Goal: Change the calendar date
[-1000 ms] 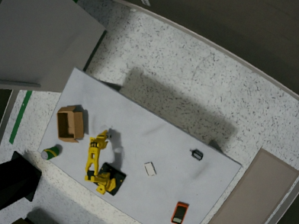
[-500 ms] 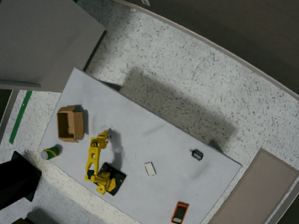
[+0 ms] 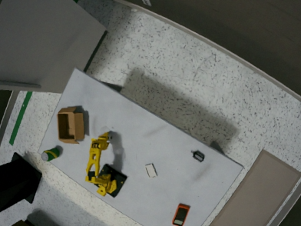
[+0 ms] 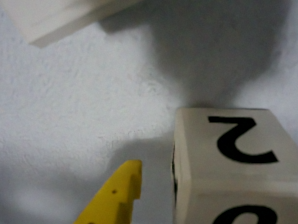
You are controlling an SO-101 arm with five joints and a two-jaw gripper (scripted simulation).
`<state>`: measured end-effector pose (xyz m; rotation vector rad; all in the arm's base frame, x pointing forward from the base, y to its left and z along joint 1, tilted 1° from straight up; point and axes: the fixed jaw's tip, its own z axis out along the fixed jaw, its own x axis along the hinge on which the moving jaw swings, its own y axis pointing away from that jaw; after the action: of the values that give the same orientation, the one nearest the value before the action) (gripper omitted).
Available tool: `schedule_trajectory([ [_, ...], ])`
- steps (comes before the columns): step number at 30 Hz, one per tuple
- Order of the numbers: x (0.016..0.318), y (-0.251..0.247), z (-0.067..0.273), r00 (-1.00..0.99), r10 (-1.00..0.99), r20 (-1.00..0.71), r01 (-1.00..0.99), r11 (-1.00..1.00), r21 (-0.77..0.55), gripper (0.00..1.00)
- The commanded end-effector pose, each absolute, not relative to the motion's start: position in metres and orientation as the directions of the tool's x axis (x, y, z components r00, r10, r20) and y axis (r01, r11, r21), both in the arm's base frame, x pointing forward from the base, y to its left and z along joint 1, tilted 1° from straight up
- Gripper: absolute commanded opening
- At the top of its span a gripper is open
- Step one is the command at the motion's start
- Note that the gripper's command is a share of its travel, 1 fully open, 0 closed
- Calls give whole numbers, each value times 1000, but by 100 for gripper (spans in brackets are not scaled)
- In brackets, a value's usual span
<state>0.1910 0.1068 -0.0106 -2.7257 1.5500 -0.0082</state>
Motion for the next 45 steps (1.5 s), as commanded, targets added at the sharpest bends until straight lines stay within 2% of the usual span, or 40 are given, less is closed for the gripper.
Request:
schedule_trajectory([
  [1,190,105,-15,513,-858,0,-858,-513,15,32],
  [15,194,108,-15,513,-858,0,-858,-513,15,24],
  [39,196,109,-15,513,-858,0,-858,-513,15,20],
  [45,196,109,-15,513,-858,0,-858,-513,15,16],
])
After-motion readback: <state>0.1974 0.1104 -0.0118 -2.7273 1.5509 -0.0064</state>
